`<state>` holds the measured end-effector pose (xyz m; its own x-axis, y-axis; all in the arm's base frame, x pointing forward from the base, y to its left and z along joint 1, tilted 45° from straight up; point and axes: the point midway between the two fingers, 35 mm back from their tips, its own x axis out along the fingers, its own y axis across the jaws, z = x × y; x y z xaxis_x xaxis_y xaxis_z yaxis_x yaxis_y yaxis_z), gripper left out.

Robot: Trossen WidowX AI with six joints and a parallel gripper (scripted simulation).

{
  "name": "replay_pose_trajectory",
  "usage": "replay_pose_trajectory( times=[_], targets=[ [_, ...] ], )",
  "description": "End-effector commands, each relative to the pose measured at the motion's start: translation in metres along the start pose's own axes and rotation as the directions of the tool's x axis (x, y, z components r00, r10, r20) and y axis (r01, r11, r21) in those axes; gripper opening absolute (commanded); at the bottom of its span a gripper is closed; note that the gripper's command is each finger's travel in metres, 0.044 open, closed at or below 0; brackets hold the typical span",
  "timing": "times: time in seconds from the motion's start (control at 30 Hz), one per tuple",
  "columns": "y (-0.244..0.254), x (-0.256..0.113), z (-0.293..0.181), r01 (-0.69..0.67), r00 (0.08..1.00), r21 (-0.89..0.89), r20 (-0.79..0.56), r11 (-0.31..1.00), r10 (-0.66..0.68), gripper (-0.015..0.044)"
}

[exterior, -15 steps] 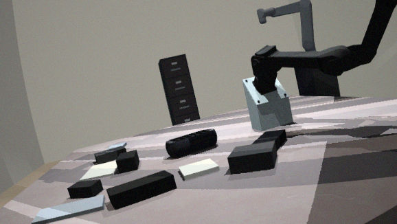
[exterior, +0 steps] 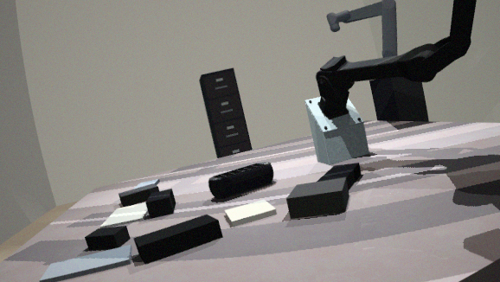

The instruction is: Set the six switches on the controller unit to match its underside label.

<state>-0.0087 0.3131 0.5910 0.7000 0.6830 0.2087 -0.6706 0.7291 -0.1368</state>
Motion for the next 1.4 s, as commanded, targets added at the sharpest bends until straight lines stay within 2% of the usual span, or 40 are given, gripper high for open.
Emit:
replay_pose_trajectory(
  times=[0.0, 0.23, 0.33, 0.67, 0.87, 1.07, 1.23, 1.37],
  targets=[
    [-0.033, -0.017, 0.025, -0.036, 0.996, 0.025, 0.088, 0.999, 0.034, 0.0],
    [-0.107, -0.046, 0.057, -0.065, 0.975, 0.159, 0.221, 0.985, 0.028, 0.0],
    [-0.14, -0.057, 0.069, -0.111, 0.955, 0.298, 0.297, 0.948, 0.019, 0.0],
    [-0.271, -0.07, 0.049, -0.068, 0.923, 0.49, 0.361, 0.869, -0.131, 0.0],
    [-0.35, -0.063, 0.001, 0.008, 0.921, 0.61, 0.304, 0.792, -0.243, 0.0],
    [-0.408, -0.046, -0.069, 0.112, 0.928, 0.704, 0.177, 0.701, -0.327, 0.0],
    [-0.441, -0.028, -0.146, 0.23, 0.931, 0.755, 0.013, 0.614, -0.364, 0.0],
    [-0.443, -0.014, -0.204, 0.305, 0.933, 0.776, -0.128, 0.552, -0.335, 0.0]
  ],
)
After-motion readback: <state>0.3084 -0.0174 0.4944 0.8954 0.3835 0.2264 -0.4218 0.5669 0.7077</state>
